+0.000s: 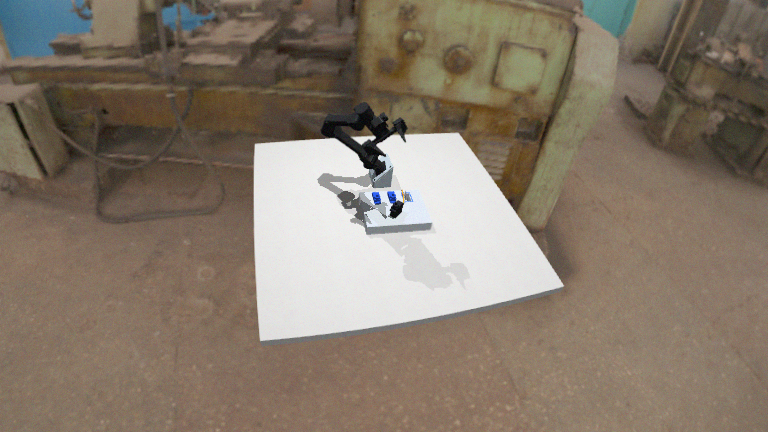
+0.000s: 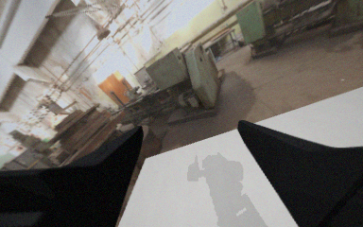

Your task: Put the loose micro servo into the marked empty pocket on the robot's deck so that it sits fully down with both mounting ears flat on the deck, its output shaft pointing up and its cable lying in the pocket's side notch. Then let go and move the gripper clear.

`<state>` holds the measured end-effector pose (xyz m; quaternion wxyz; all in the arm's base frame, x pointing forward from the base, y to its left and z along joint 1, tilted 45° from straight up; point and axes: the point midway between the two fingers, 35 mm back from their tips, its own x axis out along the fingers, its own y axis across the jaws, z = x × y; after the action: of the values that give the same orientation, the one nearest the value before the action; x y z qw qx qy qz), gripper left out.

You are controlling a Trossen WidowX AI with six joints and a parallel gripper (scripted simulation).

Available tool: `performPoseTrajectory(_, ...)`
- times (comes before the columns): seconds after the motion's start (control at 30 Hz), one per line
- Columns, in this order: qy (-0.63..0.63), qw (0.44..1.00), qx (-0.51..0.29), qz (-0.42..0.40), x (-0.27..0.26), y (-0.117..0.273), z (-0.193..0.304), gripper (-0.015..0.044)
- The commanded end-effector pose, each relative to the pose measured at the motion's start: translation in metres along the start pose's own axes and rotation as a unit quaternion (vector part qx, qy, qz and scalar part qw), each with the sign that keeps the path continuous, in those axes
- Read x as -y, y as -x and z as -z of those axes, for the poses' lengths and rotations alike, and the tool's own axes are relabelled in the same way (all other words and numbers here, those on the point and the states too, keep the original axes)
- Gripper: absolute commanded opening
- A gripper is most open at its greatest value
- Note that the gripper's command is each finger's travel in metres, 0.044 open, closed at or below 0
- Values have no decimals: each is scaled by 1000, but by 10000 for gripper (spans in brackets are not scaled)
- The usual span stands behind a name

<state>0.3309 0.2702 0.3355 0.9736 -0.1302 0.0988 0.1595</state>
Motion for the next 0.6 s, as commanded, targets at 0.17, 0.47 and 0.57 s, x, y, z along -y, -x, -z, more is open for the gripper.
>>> performPoseTrajectory(0.17,-69,988,-134,32,-5,-27,72,440)
performPoseTrajectory(0.47,-129,953,-255,98,-1,-36,144,440)
performPoseTrajectory(0.57,-146,937,-291,127,3,-36,166,440)
